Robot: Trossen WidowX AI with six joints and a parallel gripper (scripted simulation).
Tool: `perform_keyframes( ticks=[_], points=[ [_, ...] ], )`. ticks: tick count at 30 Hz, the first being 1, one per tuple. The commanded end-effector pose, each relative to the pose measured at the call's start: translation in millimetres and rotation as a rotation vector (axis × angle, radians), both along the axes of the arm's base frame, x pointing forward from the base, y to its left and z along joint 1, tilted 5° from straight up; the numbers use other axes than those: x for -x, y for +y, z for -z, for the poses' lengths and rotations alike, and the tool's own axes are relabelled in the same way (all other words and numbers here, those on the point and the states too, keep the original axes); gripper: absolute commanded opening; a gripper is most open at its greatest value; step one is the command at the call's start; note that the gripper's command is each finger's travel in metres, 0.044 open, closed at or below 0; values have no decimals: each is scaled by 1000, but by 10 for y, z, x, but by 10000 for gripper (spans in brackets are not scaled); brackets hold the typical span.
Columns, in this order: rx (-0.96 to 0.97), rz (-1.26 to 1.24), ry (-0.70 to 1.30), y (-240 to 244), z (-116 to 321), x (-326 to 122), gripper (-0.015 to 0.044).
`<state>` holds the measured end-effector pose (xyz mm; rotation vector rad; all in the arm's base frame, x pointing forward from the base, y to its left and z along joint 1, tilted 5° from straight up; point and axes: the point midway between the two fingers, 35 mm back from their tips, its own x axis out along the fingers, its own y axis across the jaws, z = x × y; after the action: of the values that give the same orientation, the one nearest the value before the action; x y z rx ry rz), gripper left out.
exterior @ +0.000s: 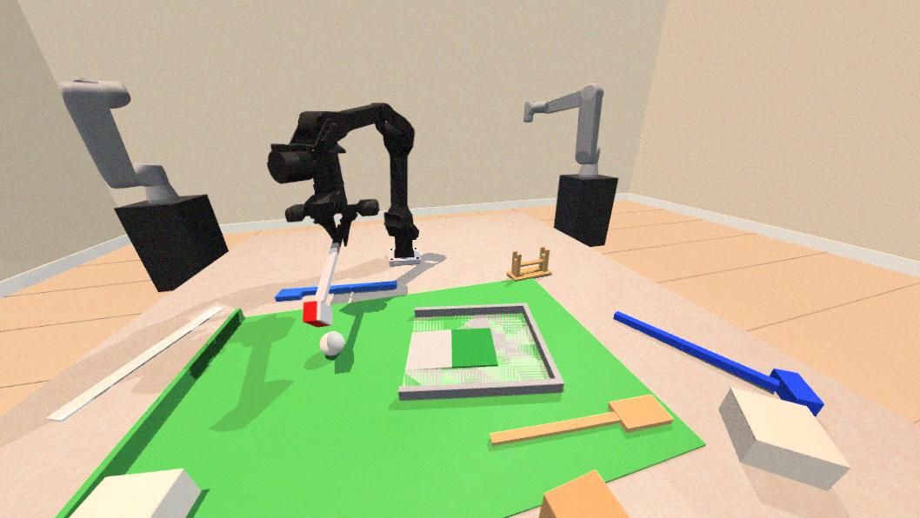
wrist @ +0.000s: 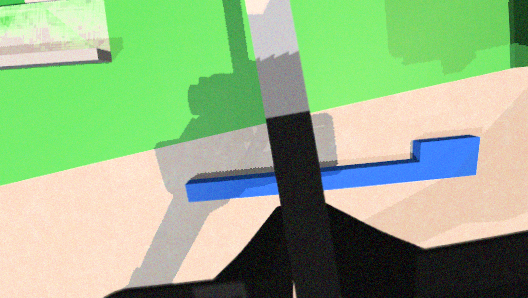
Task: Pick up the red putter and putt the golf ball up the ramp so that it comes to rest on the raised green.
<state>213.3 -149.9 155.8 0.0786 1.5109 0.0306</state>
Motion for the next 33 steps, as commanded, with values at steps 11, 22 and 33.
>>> perform_keyframes(
  ticks=[11, 22, 33],
  points=[
    [2, 149, 27, -222, 41, 206, 0],
    [2, 149, 27, -198, 384, 196, 0],
    [2, 149, 27, -193, 516, 188, 0]
  ],
)
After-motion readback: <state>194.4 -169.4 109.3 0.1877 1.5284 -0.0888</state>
